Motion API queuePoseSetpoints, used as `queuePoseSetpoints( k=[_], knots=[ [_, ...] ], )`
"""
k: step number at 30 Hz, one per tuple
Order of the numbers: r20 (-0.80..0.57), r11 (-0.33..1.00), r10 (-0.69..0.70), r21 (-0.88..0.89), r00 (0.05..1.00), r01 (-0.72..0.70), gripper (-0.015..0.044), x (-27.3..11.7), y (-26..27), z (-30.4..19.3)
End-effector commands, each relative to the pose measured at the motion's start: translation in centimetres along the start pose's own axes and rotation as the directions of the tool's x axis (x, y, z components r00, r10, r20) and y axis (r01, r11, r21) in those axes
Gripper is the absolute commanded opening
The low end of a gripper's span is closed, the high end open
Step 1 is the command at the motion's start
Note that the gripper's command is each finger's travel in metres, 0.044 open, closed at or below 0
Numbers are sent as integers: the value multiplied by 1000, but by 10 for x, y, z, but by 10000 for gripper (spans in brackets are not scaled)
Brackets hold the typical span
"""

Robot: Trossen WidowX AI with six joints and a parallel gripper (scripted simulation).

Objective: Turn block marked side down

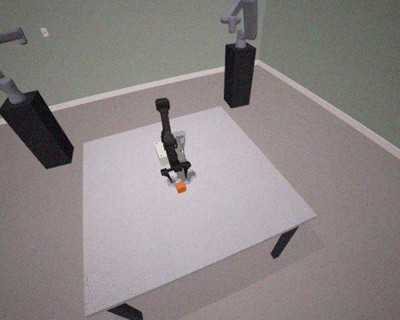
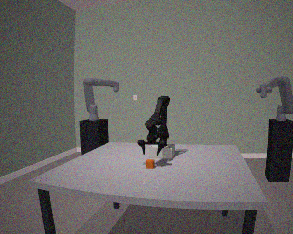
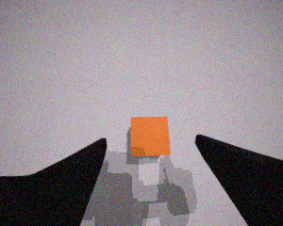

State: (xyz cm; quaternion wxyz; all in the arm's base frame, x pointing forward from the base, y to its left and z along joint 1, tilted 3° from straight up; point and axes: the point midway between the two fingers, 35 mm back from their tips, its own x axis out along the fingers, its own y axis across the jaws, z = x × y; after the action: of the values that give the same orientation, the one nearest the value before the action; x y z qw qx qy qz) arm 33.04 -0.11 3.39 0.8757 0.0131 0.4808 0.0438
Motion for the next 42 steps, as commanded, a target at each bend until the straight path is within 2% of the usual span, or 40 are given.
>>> queuePoseSetpoints(
  k=[1,5,12,20,27,31,42],
  knots=[
    [-34,1000,-8,-10,999,8,440,-17,0,2],
    [-56,1000,-8,-9,998,8,440,-17,0,4],
    [-287,1000,-10,-6,958,8,440,-14,-1,25],
    [-517,1000,-12,-10,856,8,440,-19,-1,42],
    [-522,1000,-12,-10,853,8,440,-19,-1,42],
    [-522,1000,-12,-10,853,8,440,9,-1,25],
    [-522,1000,-12,-10,853,8,440,24,-1,16]
  ],
)
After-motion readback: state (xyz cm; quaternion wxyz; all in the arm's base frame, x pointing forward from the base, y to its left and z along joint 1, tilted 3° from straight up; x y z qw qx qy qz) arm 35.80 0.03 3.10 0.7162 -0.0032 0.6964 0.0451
